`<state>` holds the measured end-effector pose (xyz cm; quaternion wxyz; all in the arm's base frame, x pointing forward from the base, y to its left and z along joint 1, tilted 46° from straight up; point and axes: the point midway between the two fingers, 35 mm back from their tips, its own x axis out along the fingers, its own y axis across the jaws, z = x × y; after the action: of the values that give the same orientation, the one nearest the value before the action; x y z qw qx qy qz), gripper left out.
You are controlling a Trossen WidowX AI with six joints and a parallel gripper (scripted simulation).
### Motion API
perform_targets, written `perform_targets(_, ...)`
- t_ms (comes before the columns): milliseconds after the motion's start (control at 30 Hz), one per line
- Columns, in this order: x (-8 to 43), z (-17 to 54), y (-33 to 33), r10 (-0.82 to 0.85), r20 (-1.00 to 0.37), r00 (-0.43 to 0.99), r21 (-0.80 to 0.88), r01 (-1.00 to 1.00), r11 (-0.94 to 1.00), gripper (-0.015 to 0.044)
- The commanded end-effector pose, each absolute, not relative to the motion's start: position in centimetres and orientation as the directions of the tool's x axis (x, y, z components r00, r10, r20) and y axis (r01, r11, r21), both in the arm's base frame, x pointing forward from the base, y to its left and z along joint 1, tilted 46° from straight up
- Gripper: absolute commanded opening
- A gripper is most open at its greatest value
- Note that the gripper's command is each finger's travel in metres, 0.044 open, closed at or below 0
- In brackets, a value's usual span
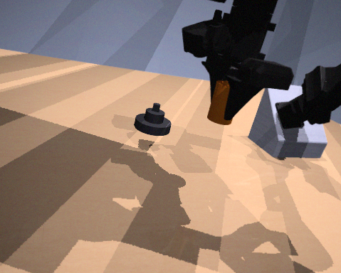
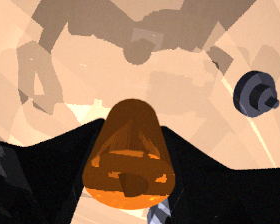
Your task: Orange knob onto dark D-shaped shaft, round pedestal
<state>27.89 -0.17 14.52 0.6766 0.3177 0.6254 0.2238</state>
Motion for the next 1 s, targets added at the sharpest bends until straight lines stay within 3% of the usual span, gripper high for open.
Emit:
perform_targets(0,27.3,16.0,-1.6,0.703,-0.701,0.119,0.713,0.092,0.696,0.0000)
perform_targets(967,29.3,10.1,-6.4,0.694,-0.709,0.120,0.705,0.104,0.702,0.0000)
